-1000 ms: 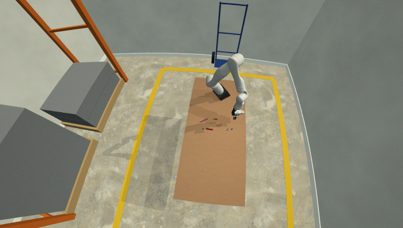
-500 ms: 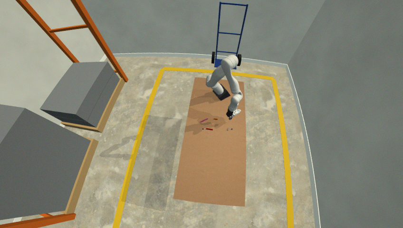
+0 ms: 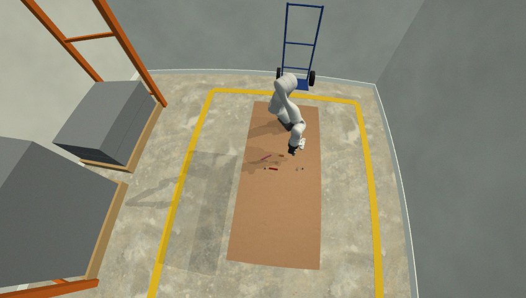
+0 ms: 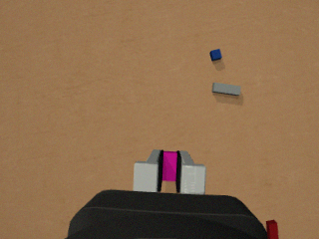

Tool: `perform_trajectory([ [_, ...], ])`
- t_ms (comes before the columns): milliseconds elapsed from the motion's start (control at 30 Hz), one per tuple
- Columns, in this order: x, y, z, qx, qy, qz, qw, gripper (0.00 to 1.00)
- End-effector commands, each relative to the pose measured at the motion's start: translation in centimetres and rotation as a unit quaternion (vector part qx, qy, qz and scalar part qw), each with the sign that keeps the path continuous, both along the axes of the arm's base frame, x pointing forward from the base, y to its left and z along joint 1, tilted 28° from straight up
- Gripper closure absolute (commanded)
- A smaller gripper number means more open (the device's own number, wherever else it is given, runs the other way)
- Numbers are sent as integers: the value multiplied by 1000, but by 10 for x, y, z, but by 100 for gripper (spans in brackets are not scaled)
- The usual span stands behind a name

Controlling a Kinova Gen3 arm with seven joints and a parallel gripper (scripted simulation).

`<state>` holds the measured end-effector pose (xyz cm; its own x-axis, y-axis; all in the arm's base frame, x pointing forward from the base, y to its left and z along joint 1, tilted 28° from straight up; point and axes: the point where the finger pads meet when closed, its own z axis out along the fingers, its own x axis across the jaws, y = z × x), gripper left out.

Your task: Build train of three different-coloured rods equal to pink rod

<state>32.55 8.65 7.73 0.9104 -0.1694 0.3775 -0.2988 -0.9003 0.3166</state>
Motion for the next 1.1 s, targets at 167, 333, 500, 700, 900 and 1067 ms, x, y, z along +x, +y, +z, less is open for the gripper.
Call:
perform_trajectory([
  [167, -2, -14, 7, -8, 27, 61, 998, 76],
  [333, -4, -19, 9, -16, 39, 94, 995, 76],
  [500, -4, -21, 10, -18, 42, 102, 994, 76],
  [700, -4, -21, 10, -18, 42, 102, 994, 76],
  [900, -4, -21, 10, -18, 42, 102, 994, 76],
  [1067, -3, -21, 9, -18, 42, 102, 994, 76],
])
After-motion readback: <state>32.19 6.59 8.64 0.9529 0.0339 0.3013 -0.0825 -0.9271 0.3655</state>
